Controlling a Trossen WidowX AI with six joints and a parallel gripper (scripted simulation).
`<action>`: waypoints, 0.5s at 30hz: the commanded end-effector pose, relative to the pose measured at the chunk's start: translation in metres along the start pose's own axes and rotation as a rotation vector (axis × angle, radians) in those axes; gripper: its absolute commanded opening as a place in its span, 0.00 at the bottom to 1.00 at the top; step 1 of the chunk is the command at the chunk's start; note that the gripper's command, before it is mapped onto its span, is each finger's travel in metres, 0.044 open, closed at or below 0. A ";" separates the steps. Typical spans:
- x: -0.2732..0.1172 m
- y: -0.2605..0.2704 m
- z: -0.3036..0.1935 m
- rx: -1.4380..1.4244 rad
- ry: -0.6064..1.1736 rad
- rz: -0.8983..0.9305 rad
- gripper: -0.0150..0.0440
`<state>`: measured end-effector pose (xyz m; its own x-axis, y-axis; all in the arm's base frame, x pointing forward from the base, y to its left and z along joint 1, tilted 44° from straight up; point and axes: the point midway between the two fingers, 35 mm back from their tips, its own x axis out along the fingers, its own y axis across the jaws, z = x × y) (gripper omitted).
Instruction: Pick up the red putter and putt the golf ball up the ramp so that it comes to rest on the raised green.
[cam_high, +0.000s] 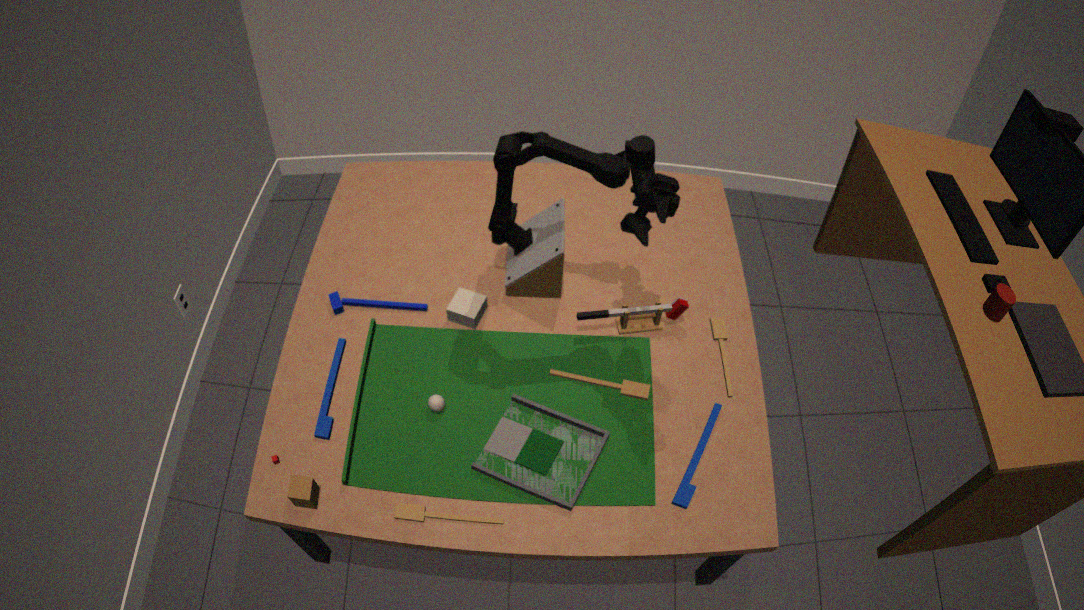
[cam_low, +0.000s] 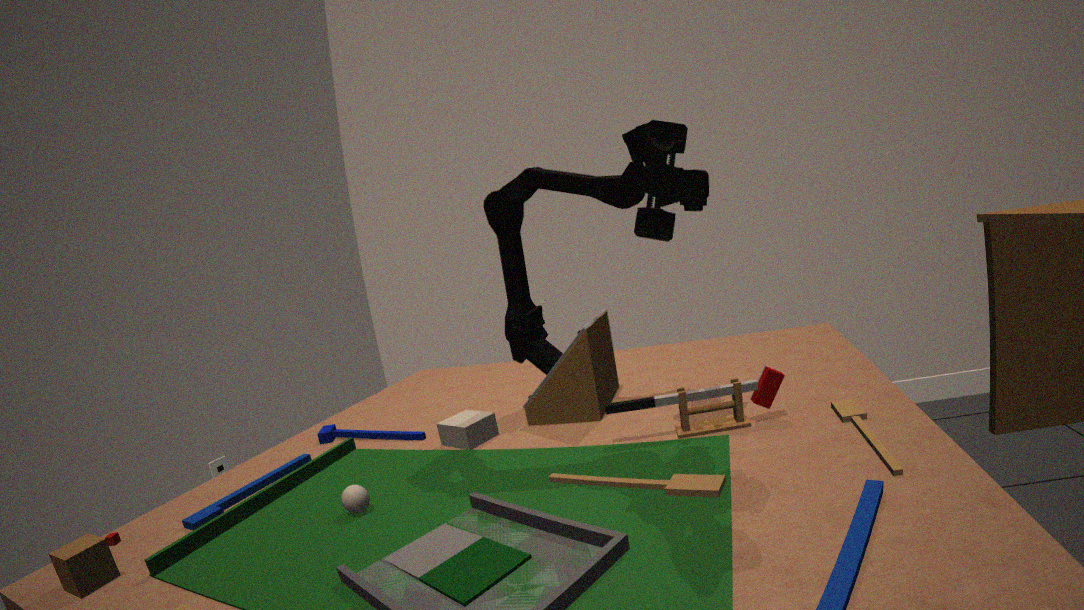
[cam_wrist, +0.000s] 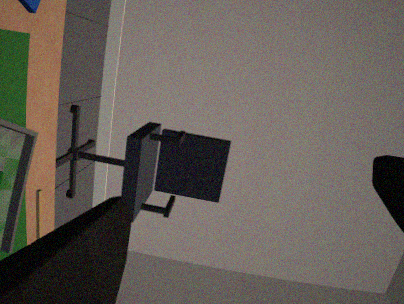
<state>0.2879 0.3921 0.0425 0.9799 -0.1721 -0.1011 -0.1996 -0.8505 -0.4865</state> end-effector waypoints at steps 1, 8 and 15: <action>0.002 0.001 0.001 -0.001 -0.006 0.002 0.98; 0.063 0.074 0.018 0.018 -0.262 0.202 1.00; 0.080 0.161 0.017 0.101 -0.446 0.543 1.00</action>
<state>0.3393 0.3086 -0.0282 0.8440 -0.2294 -0.4848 -0.4581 -0.7784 -0.4293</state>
